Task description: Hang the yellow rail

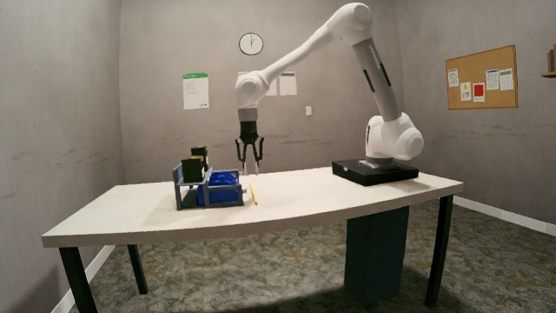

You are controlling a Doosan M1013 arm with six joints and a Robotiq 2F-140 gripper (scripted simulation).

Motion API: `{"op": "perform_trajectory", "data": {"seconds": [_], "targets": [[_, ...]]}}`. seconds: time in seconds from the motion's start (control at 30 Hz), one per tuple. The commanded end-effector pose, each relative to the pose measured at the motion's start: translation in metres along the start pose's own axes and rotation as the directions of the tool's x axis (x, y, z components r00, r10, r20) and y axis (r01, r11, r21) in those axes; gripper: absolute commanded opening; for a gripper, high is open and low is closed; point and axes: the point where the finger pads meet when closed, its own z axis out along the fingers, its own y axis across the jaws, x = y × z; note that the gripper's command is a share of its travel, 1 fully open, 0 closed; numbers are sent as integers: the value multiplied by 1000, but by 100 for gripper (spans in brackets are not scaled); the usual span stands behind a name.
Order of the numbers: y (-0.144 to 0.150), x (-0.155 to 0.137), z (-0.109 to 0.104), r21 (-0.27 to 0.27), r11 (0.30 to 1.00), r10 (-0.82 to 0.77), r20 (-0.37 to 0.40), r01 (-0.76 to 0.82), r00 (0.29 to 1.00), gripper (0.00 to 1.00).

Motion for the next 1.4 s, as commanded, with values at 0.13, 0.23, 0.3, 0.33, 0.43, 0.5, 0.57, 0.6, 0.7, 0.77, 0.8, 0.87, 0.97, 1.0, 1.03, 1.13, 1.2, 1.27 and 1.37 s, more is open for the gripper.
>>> {"op": "perform_trajectory", "data": {"seconds": [0.13,0.23,0.3,0.33,0.43,0.5,0.57,0.6,0.7,0.77,0.8,0.87,0.97,1.0,1.03,1.13,1.2,1.27,1.37], "targets": [[0,0,37,0,1000,0,0,0,1000,37],[0,0,37,0,1000,0,0,0,1000,37],[0,0,37,0,1000,0,0,0,1000,37],[0,0,37,0,1000,0,0,0,1000,37],[0,0,37,0,1000,0,0,0,1000,37],[0,0,43,0,1000,0,0,0,1000,37],[0,0,54,0,1000,0,0,0,1000,37],[-1,0,60,0,1000,0,0,0,1000,37],[-1,0,65,0,1000,0,0,0,1000,37],[-1,0,65,0,1000,0,0,0,1000,37],[-1,0,65,0,1000,0,0,0,1000,37],[-1,0,65,0,1000,0,0,0,1000,37],[-1,0,65,0,1000,0,0,0,1000,37],[-1,0,65,0,1000,0,0,0,1000,37],[-1,0,65,0,1000,0,0,0,1000,37],[-1,0,71,0,1000,0,0,0,1000,37],[-1,0,75,0,1000,0,0,0,1000,37],[-1,0,75,0,1000,0,0,0,1000,37],[-1,0,75,0,1000,0,0,0,1000,37]]}}
